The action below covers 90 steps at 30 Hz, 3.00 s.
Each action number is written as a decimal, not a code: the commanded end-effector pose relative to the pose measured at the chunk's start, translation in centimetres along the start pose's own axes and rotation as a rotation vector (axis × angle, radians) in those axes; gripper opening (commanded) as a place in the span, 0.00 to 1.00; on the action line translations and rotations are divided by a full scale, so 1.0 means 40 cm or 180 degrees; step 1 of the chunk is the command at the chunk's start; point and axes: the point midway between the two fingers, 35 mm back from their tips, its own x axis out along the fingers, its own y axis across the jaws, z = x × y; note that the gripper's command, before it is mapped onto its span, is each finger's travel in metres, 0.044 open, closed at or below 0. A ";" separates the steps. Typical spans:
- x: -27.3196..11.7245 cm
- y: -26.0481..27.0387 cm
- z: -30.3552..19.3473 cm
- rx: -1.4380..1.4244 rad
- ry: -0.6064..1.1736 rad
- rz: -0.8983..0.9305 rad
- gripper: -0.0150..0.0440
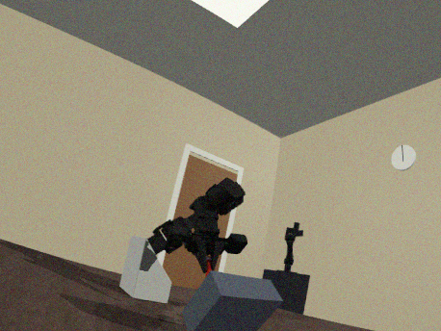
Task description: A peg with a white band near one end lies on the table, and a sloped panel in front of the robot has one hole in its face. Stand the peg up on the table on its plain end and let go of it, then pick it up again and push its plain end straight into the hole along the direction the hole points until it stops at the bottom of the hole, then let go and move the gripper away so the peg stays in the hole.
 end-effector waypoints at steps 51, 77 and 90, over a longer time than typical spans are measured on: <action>-0.009 0.038 -0.077 -0.0575 0.0824 -0.0169 0.25; 0.035 0.034 -0.120 -0.0744 0.1052 -0.0196 0.25; 0.053 0.031 -0.132 -0.0801 0.1147 -0.0220 0.25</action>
